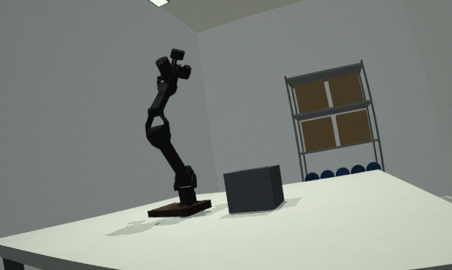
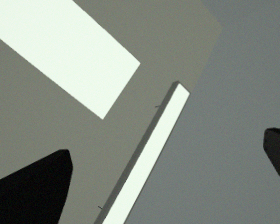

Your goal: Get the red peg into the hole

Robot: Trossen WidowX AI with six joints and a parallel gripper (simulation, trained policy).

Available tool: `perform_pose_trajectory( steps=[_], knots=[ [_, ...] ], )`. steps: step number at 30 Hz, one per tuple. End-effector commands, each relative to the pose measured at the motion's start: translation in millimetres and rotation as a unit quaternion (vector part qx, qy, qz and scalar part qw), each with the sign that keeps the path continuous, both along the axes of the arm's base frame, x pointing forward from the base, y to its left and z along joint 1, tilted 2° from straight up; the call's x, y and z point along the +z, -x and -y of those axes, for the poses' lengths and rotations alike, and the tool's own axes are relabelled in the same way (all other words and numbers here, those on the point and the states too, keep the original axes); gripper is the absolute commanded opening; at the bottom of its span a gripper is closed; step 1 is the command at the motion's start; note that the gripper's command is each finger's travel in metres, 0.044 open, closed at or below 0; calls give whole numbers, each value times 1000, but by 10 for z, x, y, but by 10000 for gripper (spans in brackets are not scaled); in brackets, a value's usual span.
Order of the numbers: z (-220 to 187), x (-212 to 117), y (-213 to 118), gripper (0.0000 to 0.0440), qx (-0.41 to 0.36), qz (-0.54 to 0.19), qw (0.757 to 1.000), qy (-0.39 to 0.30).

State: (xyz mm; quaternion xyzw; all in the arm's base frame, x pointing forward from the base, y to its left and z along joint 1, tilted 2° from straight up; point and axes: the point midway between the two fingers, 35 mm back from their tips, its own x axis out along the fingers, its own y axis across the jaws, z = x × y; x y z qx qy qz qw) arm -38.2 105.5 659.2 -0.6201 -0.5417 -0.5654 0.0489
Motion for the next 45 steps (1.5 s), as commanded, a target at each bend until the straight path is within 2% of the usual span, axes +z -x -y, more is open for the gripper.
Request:
perform_pose_trajectory(
  steps=[1,11,22,33,45],
  knots=[
    [-325,-204,17,440,-29,19,998,55],
    [-1058,-824,-181,440,-113,47,972,202],
    [-1610,-1618,-651,440,-195,52,910,363],
    [-1818,-2490,-1224,440,-256,35,817,516],
    [-1631,-3447,-1764,440,-281,0,686,671]
  ],
)
